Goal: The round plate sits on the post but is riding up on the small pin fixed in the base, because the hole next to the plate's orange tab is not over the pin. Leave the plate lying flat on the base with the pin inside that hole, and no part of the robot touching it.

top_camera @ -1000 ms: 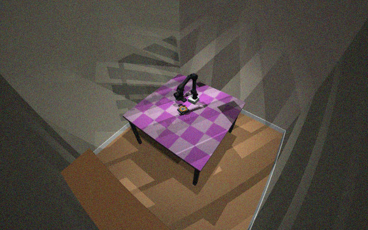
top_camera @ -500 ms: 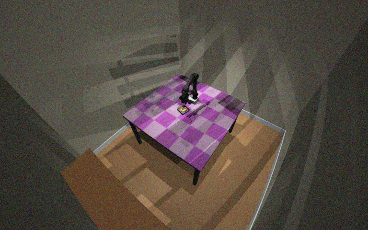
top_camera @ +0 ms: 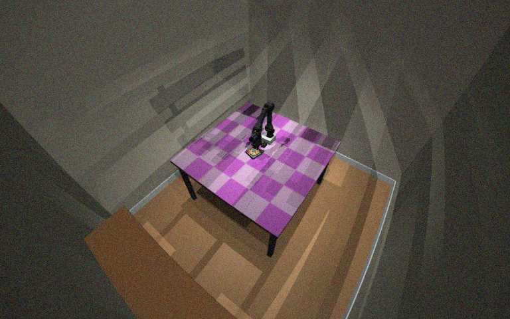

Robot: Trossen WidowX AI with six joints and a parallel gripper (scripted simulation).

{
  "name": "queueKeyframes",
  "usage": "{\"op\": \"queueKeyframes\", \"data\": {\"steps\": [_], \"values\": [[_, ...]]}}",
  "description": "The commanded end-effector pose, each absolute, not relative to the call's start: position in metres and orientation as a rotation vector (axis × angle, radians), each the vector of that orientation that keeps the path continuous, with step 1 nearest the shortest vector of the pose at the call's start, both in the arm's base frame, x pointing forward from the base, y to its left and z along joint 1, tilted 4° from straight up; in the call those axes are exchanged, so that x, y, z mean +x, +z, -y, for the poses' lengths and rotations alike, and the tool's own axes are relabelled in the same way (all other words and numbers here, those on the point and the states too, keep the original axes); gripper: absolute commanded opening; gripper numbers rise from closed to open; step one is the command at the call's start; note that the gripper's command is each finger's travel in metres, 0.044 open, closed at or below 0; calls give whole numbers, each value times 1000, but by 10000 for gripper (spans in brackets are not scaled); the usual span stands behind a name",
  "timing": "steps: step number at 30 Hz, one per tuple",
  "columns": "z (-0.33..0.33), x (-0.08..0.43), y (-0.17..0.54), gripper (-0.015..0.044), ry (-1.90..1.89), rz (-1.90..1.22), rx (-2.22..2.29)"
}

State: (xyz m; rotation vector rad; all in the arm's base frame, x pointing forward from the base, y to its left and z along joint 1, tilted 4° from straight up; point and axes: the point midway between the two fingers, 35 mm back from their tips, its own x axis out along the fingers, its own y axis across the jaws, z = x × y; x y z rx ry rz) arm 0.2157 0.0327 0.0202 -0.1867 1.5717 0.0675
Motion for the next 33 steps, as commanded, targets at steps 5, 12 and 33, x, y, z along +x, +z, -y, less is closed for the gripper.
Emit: {"op": "queueKeyframes", "data": {"steps": [5,12,33], "values": [[-43,217,18,0,70,-1571,-181],[-51,222,16,0,71,-1571,-180],[-70,235,16,0,72,-1570,-179]]}}
